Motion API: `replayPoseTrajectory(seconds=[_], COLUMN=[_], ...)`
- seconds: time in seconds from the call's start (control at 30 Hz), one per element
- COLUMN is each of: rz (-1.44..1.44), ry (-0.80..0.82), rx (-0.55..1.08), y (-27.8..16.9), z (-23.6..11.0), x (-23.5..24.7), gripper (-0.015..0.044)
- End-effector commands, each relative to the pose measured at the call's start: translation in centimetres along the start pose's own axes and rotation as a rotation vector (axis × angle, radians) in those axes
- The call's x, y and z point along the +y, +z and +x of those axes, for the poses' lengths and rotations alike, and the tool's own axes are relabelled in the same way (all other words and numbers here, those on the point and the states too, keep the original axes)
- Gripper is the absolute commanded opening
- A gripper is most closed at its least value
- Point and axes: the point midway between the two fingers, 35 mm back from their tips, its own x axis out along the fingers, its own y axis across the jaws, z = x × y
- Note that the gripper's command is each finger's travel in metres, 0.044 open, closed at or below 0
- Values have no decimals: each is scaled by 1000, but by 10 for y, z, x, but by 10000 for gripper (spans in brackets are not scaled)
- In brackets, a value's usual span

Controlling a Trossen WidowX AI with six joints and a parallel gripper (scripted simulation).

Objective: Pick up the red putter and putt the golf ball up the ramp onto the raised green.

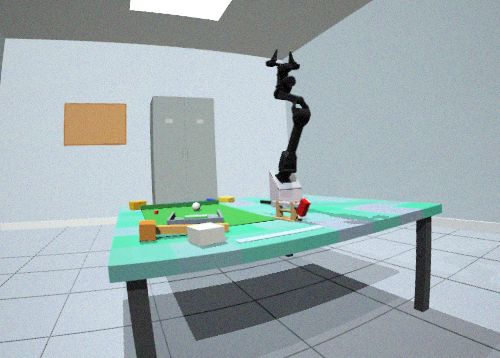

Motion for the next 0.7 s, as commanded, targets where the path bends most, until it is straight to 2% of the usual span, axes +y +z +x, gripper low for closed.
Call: replayPoseTrajectory(seconds=[0.0,0.13,0.3,0.67], rz=[1,19,64,151], ry=[3,66,241,672], rx=[2,58,182,400], y=[0,-8,-20,-11], z=[0,-3,-18,-97], x=[1,31,106,258], gripper=[426,440,440,440])
